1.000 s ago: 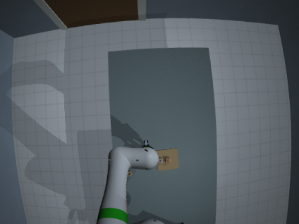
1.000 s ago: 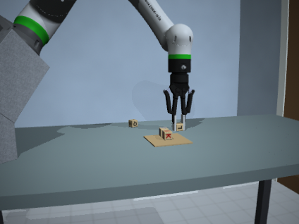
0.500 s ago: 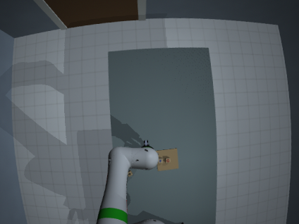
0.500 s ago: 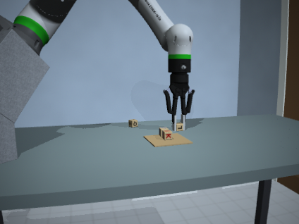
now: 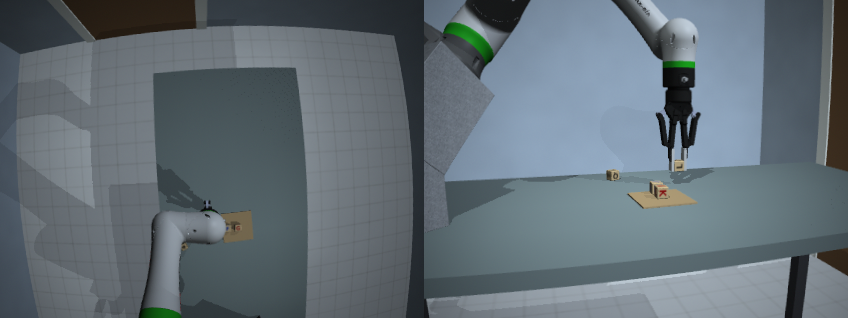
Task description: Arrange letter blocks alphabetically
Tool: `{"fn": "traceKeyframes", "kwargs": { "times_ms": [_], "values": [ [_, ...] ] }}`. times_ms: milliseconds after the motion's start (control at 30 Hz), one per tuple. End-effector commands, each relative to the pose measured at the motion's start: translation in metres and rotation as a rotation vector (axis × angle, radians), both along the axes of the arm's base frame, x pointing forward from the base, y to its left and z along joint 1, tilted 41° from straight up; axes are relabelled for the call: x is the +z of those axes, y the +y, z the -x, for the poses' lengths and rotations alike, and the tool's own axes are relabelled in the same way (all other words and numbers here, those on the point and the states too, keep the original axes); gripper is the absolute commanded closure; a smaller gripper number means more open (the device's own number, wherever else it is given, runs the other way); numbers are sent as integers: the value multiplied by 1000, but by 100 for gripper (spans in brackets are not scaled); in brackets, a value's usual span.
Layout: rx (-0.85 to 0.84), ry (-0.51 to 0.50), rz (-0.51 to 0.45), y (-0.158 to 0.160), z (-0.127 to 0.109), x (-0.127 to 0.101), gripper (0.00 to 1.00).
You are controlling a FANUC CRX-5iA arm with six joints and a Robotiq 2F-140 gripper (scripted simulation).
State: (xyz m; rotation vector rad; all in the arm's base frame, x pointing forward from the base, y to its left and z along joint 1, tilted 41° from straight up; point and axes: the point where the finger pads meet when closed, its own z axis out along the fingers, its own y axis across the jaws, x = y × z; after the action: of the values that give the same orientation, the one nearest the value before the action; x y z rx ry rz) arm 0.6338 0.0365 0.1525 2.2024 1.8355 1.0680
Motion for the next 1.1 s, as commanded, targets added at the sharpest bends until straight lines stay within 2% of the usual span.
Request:
{"fn": "traceKeyframes", "kwargs": {
  "times_ms": [0,233,700,1067],
  "values": [
    [0,0,0,-7,11,15,84],
    [0,0,0,-19,30,41,84],
    [-6,3,-5,-21,31,42,84],
    [-240,121,-170,-37,38,27,84]
  ]
}}
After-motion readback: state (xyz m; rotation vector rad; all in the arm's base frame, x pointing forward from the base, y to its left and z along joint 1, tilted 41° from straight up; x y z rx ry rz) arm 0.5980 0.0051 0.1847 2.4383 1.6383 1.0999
